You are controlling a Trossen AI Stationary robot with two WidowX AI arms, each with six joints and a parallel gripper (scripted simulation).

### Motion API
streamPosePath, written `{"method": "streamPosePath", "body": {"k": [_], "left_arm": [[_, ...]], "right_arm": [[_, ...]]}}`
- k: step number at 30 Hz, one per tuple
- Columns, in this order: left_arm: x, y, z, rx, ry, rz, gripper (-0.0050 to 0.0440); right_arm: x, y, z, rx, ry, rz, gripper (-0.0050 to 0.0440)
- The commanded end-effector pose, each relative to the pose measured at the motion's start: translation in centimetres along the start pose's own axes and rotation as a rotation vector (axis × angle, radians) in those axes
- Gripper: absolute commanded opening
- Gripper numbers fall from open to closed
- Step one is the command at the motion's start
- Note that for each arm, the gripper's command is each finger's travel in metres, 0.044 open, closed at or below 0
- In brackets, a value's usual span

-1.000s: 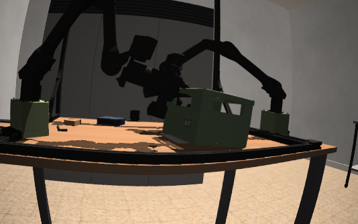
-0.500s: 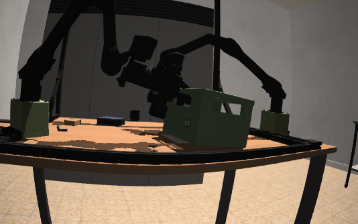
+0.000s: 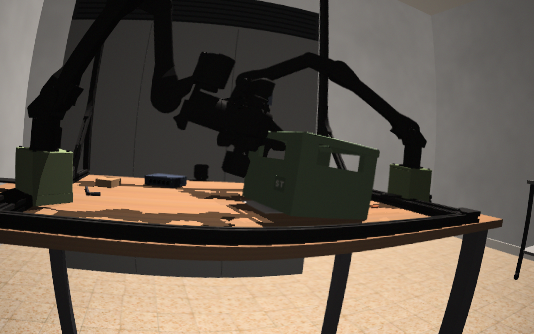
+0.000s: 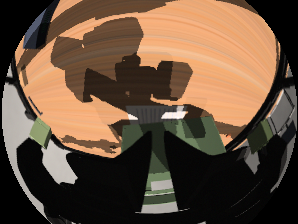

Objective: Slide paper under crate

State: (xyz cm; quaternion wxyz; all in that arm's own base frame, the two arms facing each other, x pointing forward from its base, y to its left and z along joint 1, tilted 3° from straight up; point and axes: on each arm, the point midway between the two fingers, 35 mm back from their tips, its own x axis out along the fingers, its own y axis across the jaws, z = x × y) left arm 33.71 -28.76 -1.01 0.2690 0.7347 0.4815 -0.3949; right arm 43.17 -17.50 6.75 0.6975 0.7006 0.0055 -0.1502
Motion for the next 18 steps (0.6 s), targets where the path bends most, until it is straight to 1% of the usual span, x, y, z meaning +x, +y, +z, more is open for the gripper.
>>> {"method": "streamPosePath", "body": {"k": [1, 17, 18], "left_arm": [[0.34, -0.21, 0.75, 0.001, 0.006, -0.015, 0.006], [0.34, -0.21, 0.75, 0.001, 0.006, -0.015, 0.006], [-0.09, -0.07, 0.57, -0.002, 0.004, -0.007, 0.0084]], "right_arm": [[-0.05, 2.59, 0.11, -0.011, -0.002, 0.071, 0.0], [-0.05, 2.59, 0.11, -0.011, -0.002, 0.071, 0.0], [-0.05, 2.59, 0.11, -0.011, -0.002, 0.071, 0.0]]}}
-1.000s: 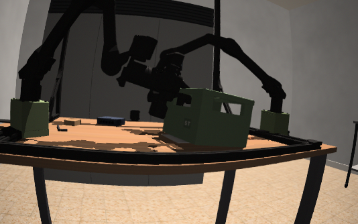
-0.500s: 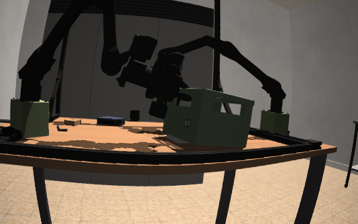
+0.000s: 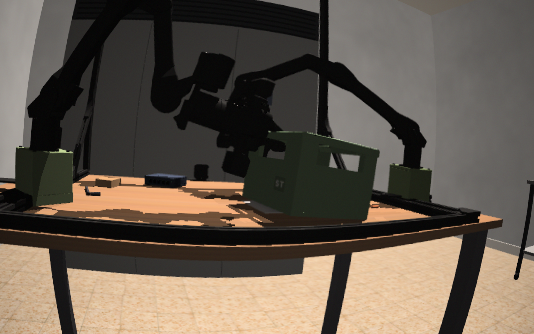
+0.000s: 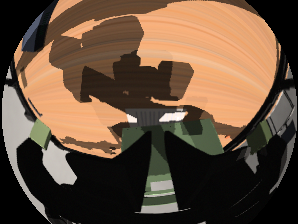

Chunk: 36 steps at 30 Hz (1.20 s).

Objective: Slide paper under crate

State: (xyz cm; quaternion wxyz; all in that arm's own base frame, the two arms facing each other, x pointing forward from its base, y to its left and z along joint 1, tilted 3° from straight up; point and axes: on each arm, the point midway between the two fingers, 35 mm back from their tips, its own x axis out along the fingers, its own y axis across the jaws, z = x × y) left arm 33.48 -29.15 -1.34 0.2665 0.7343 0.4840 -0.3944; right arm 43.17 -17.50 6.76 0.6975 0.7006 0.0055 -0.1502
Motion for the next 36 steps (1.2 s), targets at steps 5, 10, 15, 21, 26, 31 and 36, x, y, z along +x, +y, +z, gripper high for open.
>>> {"method": "streamPosePath", "body": {"k": [5, 10, 15, 21, 26, 31, 36], "left_arm": [[-2.8, -0.6, 0.3, -0.051, 0.015, -0.028, 0.0204], [-2.9, -0.7, 0.3, -0.053, 0.016, -0.029, 0.0324], [-2.9, -0.7, 0.3, -0.053, 0.016, -0.029, 0.0396], [-2.9, -0.7, 0.3, -0.053, 0.016, -0.029, 0.04], [-2.9, -0.7, 0.3, -0.053, 0.016, -0.029, 0.04], [-2.9, -0.7, 0.3, -0.053, 0.016, -0.029, 0.04], [-2.9, -0.7, 0.3, -0.053, 0.016, -0.029, 0.04]], "right_arm": [[-0.1, 2.6, 0.1, -0.011, -0.002, 0.071, 0.0], [-0.1, 2.6, 0.1, -0.011, -0.002, 0.071, 0.0], [-0.1, 2.6, 0.1, -0.011, -0.002, 0.071, 0.0], [-0.1, 2.6, 0.1, -0.011, -0.002, 0.071, 0.0], [-0.1, 2.6, 0.1, -0.011, -0.002, 0.071, 0.0], [-0.1, 2.6, 0.1, -0.011, -0.002, 0.071, 0.0], [-0.1, 2.6, 0.1, -0.011, -0.002, 0.071, 0.0]]}}
